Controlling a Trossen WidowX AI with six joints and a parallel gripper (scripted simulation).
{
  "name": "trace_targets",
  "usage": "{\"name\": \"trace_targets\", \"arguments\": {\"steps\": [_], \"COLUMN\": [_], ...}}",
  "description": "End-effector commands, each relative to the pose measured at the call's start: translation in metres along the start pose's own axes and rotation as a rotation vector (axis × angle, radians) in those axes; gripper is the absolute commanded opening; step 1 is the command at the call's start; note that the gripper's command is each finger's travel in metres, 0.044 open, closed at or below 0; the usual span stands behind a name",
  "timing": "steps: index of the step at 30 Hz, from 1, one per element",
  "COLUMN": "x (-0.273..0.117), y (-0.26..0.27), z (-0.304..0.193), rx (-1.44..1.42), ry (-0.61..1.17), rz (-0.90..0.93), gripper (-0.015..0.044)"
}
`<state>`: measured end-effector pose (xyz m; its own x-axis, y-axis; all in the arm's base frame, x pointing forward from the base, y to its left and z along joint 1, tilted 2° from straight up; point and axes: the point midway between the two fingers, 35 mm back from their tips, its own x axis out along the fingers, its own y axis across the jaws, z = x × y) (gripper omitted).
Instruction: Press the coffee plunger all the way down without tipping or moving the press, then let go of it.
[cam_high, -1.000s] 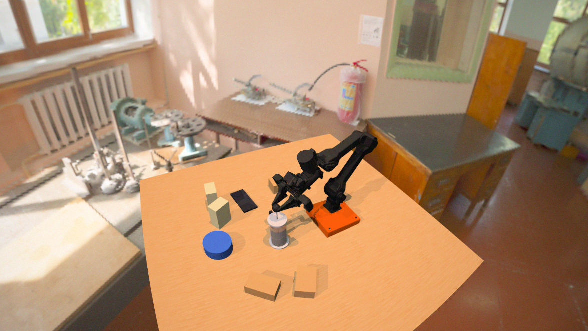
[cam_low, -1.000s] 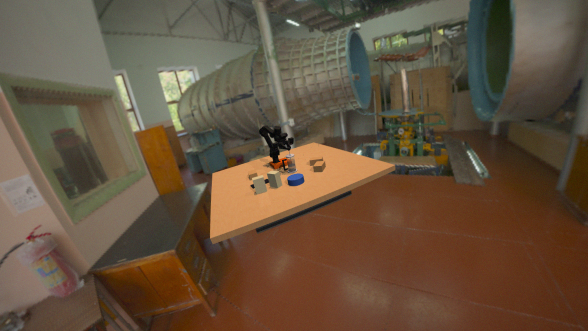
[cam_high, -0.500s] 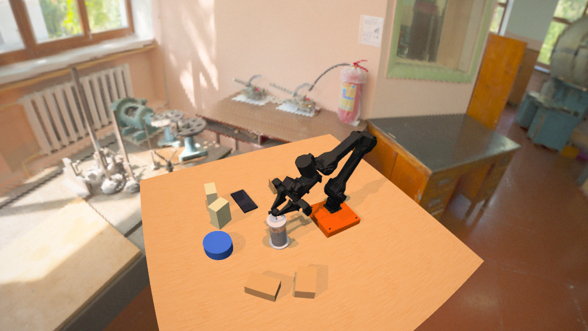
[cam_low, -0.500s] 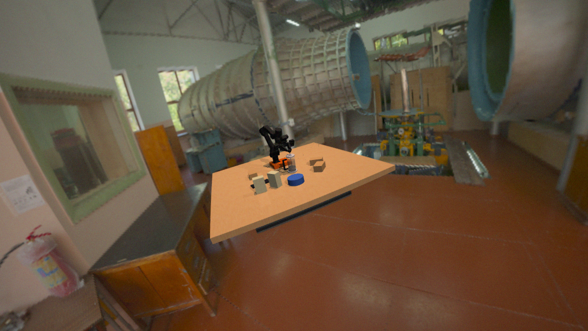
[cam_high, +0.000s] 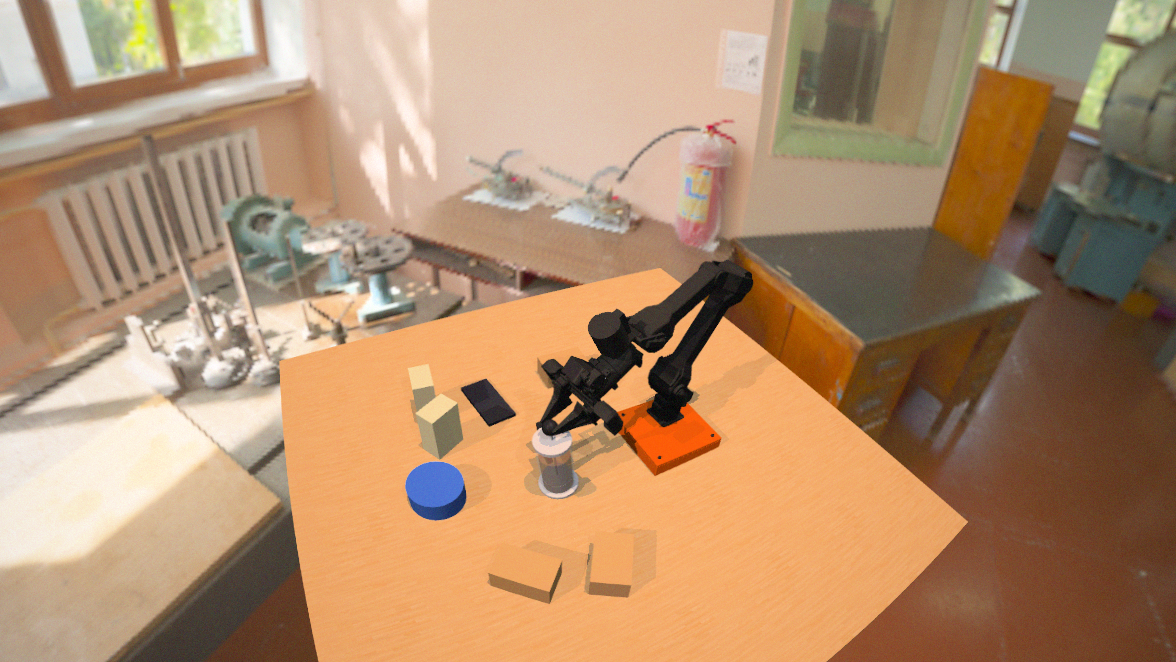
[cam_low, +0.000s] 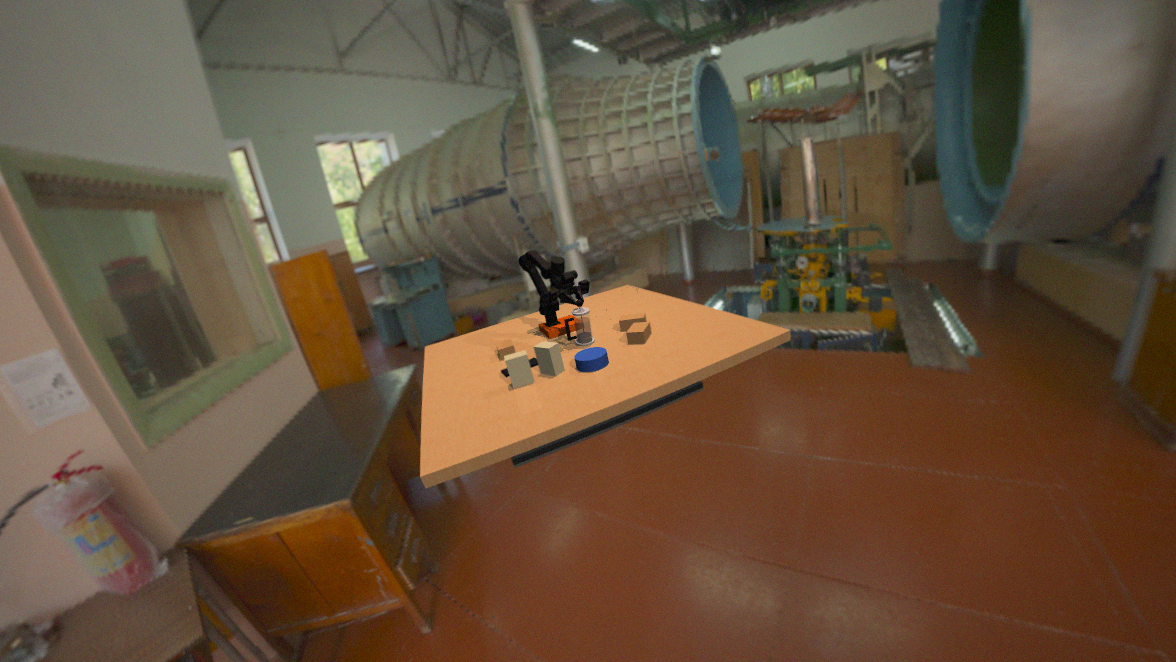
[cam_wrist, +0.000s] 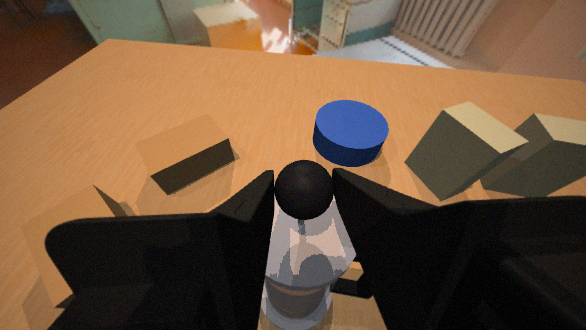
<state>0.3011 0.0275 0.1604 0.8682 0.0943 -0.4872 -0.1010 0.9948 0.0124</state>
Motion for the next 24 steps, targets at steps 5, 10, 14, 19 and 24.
{"name": "trace_targets", "arguments": {"steps": [5,10,14,19,24], "x": [0.0041,0.0043,0.0046,0.0052,0.0027], "y": [0.0000,0.0000,0.0000,0.0000,0.0000], "z": [-0.0061,-0.0057,-0.0055,-0.0055,-0.0014], "rx": [0.007,0.007,0.007,0.007,0.001], "ry": [0.025,0.025,0.025,0.025,0.009], "rz": [0.000,0.000,0.000,0.000,0.000], "gripper": [0.0126,0.0126,0.0126,0.0126,0.0126]}}
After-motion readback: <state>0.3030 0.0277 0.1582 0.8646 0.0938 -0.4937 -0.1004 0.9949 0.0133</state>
